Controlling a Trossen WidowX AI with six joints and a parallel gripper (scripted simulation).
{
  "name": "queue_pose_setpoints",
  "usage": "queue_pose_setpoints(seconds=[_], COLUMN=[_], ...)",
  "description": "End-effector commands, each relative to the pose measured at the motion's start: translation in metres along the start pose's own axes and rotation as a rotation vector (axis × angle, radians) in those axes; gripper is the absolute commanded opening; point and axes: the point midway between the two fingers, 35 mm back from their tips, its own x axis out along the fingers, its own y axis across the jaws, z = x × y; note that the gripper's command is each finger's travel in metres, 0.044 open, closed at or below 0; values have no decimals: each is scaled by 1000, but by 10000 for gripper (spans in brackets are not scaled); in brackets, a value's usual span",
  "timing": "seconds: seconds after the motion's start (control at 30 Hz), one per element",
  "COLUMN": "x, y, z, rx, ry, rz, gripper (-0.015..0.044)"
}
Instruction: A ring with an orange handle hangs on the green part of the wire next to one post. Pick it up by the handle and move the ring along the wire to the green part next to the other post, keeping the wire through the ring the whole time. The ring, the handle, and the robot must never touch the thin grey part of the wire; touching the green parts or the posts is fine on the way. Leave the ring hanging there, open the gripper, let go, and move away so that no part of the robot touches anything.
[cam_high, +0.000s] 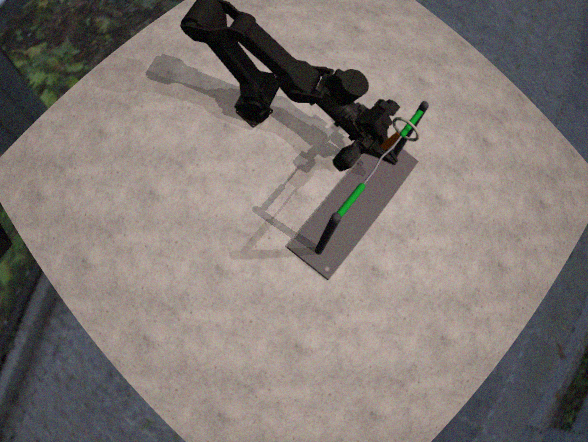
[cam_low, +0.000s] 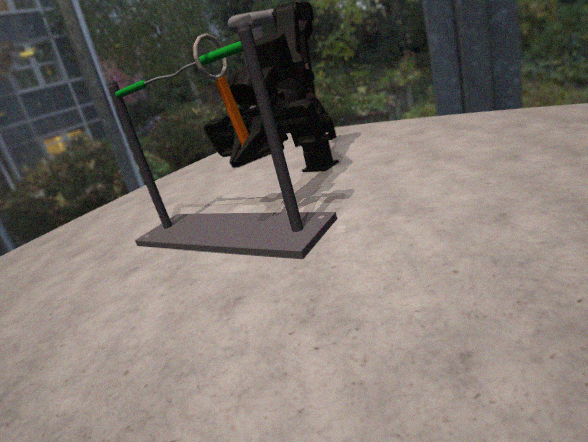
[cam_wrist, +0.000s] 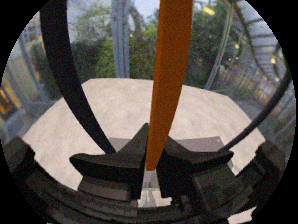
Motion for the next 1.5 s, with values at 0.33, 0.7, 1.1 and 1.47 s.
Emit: queue_pose_setpoints(seconds=[0.33, 0.7, 1.1, 1.47], x=[6, 7, 7, 7], y=[2, 2, 2, 2], z=[-12, -17, -17, -17], rx=[4, 4, 4, 4], ry=[2, 2, 2, 2], rz=[-4, -4, -4, -4], gripper=[-150, -150, -150, -150])
